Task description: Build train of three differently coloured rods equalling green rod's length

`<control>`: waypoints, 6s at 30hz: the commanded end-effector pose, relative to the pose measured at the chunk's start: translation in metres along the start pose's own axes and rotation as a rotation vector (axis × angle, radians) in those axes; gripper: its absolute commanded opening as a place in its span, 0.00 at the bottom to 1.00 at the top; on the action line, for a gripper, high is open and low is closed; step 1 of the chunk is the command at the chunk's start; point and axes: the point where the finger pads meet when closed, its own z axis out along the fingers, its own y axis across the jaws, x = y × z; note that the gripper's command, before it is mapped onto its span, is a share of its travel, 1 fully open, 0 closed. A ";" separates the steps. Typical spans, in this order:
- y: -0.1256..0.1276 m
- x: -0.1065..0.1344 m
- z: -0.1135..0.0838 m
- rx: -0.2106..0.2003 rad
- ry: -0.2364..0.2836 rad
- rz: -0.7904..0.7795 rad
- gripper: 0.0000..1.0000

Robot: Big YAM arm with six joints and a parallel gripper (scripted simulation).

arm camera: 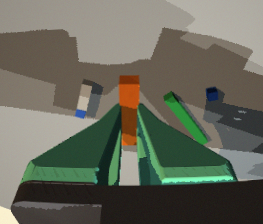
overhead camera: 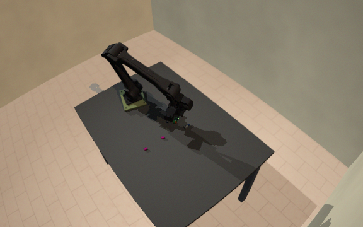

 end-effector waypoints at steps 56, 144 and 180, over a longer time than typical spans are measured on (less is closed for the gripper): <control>0.035 0.011 0.057 -0.017 -0.008 0.338 0.04; 0.036 0.010 0.079 -0.031 -0.009 0.340 0.04; 0.031 0.006 0.079 -0.032 -0.009 0.336 0.04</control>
